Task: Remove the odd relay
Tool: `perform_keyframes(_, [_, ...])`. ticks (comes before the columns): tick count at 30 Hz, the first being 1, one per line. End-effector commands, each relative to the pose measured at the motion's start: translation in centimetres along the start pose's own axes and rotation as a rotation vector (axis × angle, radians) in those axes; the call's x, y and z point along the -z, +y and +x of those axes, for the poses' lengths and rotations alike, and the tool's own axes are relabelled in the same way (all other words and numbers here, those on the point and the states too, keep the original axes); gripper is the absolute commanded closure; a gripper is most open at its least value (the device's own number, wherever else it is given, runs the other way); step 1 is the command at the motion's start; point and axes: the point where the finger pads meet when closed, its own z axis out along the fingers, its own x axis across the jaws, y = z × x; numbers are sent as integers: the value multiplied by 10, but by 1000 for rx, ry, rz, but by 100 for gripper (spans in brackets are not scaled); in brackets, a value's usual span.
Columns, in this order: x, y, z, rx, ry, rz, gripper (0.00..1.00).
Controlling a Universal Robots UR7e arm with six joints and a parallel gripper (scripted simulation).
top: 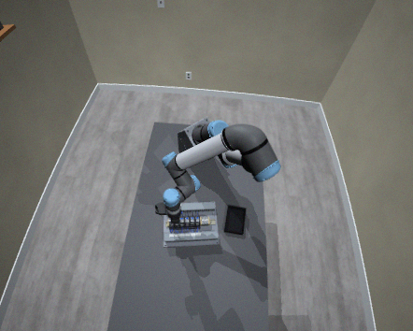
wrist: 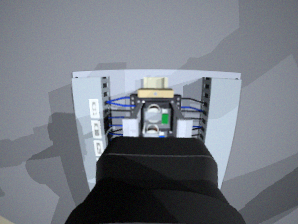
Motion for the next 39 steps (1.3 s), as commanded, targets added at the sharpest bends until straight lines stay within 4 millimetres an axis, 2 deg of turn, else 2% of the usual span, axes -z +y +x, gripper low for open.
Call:
perform_keyframes(1, [7,0,-1,0,-1,1,100])
perform_keyframes(39, [60,0,-2,0,-1,1,100])
